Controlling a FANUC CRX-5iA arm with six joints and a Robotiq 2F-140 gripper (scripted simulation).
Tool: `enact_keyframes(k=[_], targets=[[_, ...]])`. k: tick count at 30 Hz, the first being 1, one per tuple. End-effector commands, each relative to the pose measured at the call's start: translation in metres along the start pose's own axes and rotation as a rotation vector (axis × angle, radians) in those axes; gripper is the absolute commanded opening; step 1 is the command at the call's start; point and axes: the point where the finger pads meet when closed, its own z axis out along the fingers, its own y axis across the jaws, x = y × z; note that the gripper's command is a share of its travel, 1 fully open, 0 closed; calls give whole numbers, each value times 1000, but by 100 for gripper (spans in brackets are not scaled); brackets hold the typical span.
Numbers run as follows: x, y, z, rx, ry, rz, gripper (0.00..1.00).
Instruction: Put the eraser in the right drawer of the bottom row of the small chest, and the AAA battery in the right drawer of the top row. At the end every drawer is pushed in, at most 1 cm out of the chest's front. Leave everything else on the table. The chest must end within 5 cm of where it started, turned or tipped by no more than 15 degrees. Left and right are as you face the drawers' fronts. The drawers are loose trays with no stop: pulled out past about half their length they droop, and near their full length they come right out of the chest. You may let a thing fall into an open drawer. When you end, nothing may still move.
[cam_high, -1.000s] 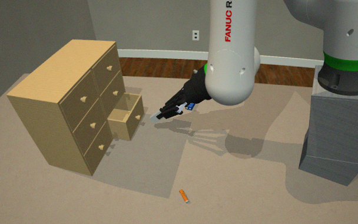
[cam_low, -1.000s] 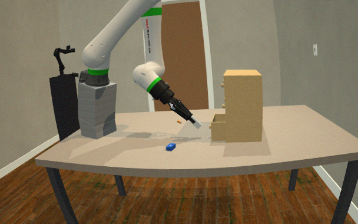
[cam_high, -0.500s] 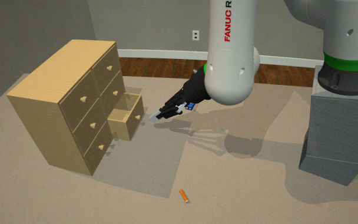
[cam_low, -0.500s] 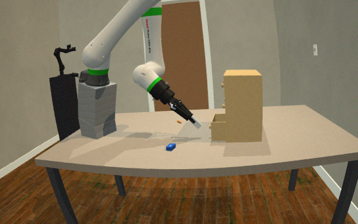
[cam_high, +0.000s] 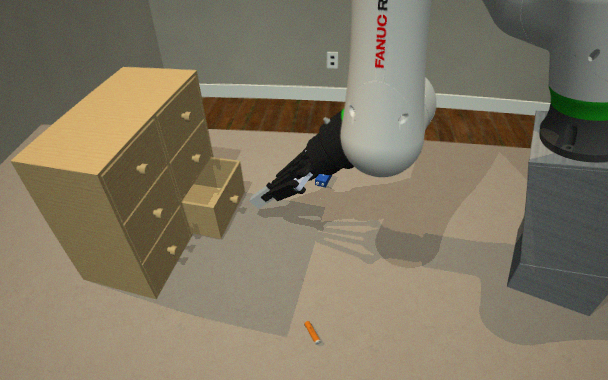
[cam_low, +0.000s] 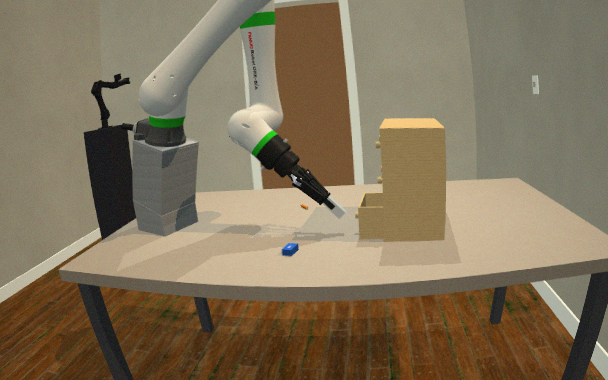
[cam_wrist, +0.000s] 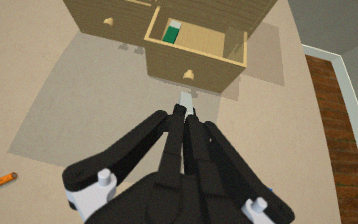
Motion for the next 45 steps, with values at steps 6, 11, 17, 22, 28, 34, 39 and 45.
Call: enact_keyframes(k=[6, 11, 17, 22, 28, 34, 39, 45], targets=[[6, 0, 5, 0, 0, 0, 0], [11, 0, 11, 0, 0, 0, 0], [18, 0, 18, 0, 0, 0, 0], [22, 0, 22, 0, 0, 0, 0], [30, 0, 29, 0, 0, 0, 0], [37, 0, 37, 0, 0, 0, 0], [41, 0, 41, 0, 0, 0, 0], [48, 0, 48, 0, 0, 0, 0]])
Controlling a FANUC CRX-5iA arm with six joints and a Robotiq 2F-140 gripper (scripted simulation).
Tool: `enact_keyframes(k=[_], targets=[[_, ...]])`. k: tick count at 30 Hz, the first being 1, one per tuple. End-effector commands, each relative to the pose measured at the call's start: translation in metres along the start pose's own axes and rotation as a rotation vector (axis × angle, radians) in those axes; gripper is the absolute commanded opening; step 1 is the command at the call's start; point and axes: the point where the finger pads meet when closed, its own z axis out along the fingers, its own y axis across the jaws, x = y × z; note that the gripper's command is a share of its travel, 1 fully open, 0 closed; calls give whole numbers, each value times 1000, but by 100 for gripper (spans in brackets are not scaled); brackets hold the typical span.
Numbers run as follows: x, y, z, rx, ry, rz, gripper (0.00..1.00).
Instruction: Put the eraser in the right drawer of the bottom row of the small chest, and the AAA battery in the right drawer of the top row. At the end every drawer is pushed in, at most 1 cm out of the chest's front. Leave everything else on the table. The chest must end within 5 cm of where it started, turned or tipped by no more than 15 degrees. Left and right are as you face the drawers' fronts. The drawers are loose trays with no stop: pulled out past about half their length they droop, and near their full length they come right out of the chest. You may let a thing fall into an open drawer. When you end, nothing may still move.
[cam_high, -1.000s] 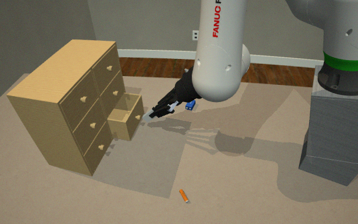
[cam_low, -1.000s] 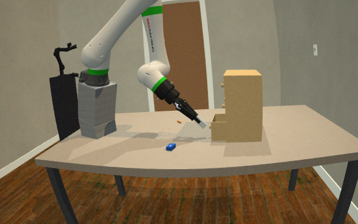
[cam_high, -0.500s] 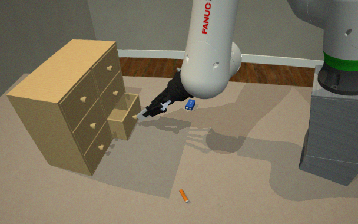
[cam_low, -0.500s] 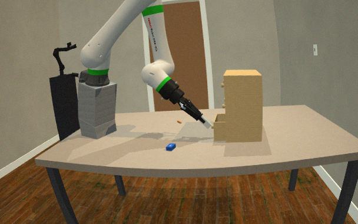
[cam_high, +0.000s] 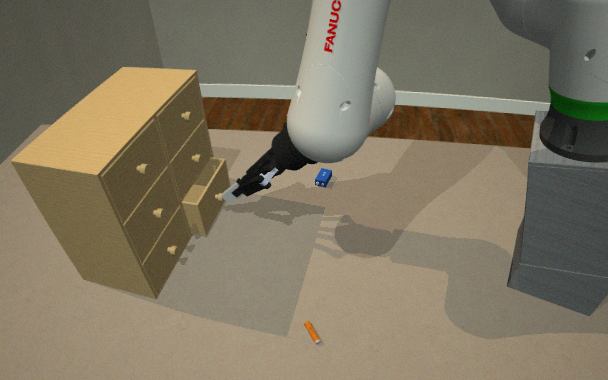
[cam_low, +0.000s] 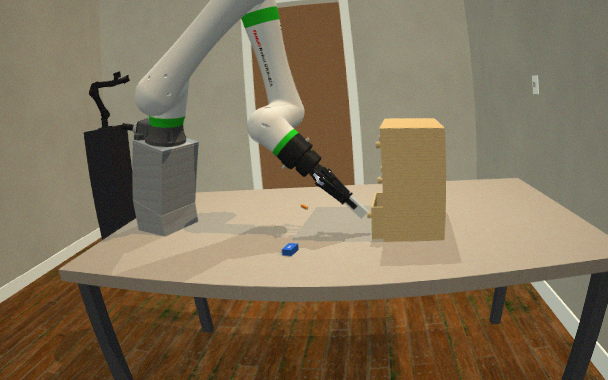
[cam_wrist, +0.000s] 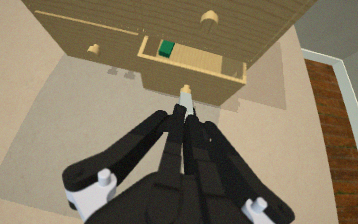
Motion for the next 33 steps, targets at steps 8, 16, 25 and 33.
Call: enact_keyframes(k=[8, 16, 25, 33], targets=[[11, 0, 11, 0, 0, 0, 0], [16, 0, 16, 0, 0, 0, 0], [20, 0, 20, 0, 0, 0, 0], [22, 0, 22, 0, 0, 0, 0]])
